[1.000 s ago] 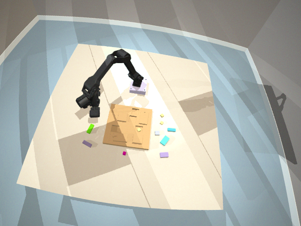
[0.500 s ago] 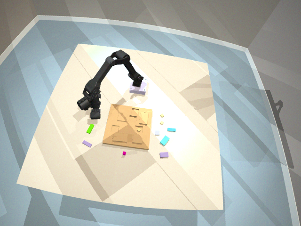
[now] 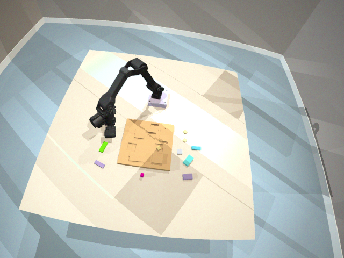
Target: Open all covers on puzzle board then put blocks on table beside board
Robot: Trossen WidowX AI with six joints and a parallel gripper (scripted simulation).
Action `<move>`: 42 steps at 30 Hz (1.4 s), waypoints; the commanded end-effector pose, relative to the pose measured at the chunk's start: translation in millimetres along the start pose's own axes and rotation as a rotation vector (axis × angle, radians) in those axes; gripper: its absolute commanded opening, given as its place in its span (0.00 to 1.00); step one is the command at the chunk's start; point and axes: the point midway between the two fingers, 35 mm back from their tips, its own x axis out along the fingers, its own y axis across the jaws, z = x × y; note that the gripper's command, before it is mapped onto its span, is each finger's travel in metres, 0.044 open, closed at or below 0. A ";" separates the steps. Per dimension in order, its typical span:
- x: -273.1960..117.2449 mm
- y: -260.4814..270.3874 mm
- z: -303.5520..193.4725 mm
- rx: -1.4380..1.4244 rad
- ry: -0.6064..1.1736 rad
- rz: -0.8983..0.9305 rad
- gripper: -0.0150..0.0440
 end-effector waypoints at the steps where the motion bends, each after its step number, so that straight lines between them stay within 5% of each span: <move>1: 6.9 -0.9 -2.4 -0.004 0.011 -0.003 0.39; 4: 6.9 -0.9 -2.4 -0.004 0.011 -0.003 0.39; 18: 1.3 -0.4 -0.6 0.000 0.003 -0.002 1.00; 42: -71.8 -0.4 -1.3 -0.004 0.011 -0.002 1.00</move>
